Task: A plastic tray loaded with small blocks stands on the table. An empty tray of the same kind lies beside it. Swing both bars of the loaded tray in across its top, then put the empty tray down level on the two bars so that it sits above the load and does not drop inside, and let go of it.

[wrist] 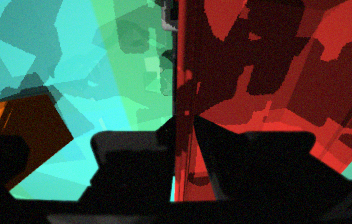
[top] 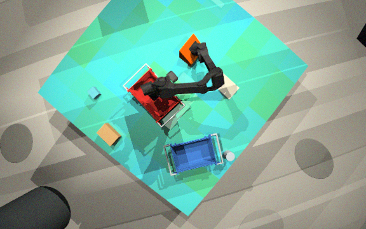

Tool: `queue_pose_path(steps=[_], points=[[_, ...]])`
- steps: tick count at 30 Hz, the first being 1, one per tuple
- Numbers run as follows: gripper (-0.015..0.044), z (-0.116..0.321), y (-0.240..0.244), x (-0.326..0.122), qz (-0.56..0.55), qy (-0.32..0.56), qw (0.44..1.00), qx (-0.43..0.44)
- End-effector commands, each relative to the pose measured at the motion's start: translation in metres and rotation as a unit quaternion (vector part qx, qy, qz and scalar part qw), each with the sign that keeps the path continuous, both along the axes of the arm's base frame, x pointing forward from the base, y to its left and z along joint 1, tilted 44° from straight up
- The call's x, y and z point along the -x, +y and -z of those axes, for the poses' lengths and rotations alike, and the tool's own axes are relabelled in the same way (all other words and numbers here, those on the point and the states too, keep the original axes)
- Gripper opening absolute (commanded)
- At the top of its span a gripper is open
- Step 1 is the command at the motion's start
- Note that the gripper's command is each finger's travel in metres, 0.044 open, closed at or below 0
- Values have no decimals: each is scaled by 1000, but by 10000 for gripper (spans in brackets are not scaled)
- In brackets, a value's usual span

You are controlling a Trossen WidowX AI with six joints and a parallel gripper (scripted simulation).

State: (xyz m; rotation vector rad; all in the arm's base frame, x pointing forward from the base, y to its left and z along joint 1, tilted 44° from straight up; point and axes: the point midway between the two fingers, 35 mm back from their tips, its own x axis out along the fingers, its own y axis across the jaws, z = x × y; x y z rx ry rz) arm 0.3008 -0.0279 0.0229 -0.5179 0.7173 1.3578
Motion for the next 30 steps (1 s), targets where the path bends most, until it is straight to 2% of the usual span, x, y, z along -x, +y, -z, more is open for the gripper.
queue_pose_path(steps=[1,20,30], points=[[0,0,8,2,-10,6,1000,-3],[0,0,8,2,-10,6,1000,-3],[147,0,8,2,-10,6,1000,-3]])
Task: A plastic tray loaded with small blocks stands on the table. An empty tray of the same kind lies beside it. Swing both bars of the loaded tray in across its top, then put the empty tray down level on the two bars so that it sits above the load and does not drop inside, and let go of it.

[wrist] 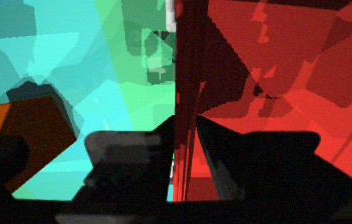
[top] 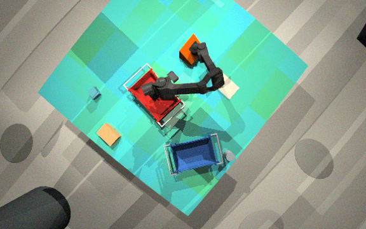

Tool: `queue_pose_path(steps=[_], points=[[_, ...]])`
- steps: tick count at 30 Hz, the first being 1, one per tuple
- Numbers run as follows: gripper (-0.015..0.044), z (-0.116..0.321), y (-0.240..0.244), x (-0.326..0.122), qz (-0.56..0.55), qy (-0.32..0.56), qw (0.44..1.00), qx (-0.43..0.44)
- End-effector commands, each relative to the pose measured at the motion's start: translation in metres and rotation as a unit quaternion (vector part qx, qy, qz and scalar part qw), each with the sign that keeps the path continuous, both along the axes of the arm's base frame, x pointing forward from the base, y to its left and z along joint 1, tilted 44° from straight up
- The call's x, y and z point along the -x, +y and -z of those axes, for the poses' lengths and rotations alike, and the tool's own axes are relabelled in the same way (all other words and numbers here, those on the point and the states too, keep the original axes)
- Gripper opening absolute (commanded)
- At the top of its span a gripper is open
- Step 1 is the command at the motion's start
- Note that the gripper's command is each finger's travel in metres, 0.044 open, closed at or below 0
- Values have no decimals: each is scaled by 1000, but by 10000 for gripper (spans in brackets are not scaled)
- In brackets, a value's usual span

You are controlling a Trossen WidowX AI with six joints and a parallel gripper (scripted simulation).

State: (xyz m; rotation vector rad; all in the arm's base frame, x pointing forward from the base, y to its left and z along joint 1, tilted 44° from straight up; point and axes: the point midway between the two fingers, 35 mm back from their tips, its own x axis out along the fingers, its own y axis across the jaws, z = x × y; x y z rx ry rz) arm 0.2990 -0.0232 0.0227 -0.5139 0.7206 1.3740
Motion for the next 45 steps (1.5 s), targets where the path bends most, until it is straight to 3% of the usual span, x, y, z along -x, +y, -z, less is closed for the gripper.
queue_pose_path(steps=[1,20,30,45], points=[[161,0,3,0,-3,1,1000,-1],[440,0,3,0,-3,1,1000,-1],[440,-6,-4,-1,-4,0,1000,1],[440,-67,-65,1,-3,2,1000,2]])
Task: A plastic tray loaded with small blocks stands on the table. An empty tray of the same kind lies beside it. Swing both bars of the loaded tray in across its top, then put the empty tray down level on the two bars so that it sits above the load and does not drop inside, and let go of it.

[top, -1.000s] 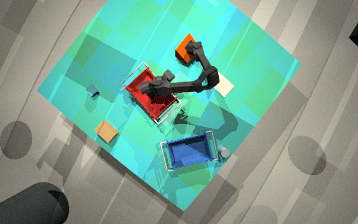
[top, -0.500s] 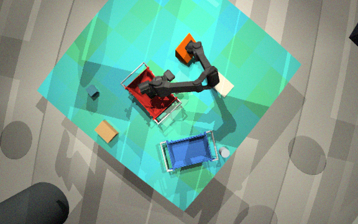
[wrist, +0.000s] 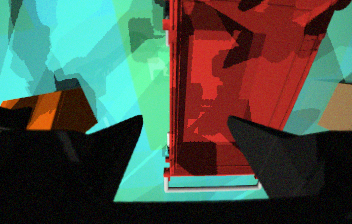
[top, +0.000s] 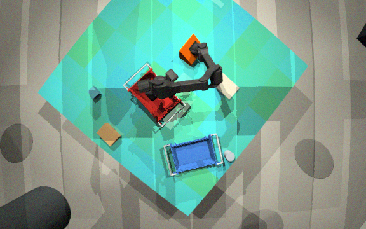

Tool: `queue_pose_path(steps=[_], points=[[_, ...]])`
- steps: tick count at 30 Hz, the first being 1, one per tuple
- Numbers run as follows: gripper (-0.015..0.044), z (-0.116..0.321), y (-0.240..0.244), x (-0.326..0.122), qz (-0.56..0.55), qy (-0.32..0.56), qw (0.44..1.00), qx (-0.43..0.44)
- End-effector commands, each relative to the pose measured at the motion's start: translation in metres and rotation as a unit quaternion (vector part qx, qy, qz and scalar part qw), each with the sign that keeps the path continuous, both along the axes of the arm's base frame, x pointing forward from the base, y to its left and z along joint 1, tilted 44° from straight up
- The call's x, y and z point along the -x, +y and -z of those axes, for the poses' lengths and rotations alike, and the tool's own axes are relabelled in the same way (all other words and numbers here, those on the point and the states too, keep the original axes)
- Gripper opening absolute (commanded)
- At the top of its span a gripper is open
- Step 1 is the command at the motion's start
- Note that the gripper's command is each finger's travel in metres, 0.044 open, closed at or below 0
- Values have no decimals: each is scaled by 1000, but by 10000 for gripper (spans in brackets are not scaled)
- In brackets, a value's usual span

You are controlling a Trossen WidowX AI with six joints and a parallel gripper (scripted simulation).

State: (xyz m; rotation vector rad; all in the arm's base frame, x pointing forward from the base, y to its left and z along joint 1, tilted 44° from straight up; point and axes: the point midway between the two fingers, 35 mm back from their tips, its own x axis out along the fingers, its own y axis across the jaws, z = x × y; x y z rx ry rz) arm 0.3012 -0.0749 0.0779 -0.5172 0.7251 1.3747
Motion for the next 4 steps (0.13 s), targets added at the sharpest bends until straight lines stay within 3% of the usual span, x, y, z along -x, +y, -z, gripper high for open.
queue_pose_path(steps=[1,4], points=[[440,-16,-17,4,-2,2,1000,0],[440,-23,-22,6,-3,2,1000,-1]])
